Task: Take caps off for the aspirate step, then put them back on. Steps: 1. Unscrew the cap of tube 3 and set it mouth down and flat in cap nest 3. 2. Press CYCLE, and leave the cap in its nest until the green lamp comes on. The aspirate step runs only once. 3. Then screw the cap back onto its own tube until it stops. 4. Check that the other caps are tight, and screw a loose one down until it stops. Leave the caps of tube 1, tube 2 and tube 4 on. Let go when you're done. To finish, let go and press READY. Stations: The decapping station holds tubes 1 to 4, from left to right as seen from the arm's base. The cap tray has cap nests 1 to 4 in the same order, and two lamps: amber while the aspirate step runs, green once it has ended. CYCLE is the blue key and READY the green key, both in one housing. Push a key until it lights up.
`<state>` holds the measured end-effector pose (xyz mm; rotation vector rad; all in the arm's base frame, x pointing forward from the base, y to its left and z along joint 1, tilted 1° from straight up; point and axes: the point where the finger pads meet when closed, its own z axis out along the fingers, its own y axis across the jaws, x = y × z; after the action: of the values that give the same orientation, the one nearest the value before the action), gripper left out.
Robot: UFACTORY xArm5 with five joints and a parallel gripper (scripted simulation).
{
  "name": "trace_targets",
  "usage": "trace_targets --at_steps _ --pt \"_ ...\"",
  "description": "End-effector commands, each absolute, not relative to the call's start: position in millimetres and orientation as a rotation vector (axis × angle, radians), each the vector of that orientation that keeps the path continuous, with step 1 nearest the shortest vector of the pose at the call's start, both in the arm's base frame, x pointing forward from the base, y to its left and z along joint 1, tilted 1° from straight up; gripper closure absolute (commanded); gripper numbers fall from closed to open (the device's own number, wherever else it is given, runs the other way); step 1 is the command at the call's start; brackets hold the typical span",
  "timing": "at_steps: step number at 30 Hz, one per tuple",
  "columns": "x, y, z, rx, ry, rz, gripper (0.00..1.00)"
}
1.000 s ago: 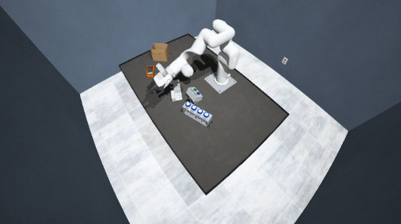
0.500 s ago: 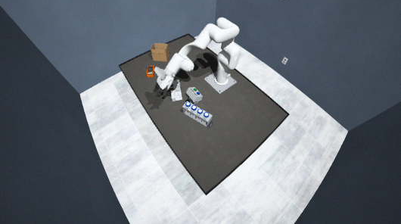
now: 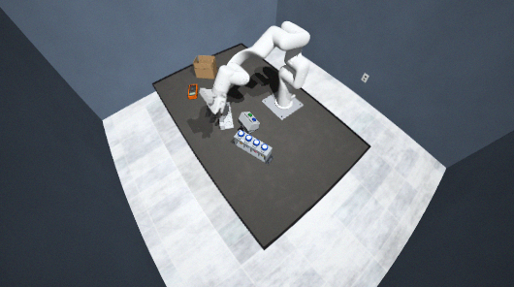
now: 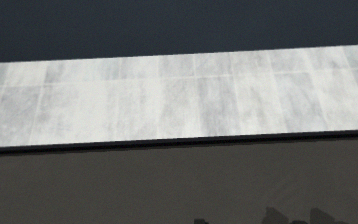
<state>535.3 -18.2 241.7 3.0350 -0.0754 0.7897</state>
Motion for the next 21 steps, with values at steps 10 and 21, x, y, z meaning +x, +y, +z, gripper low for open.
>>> trace_targets --at_steps 10,21 --pt "486.9 -9.6 240.2 3.104 -0.046 0.471 0.54" --pt "451.1 -5.0 242.8 3.132 -0.023 0.234 0.54"
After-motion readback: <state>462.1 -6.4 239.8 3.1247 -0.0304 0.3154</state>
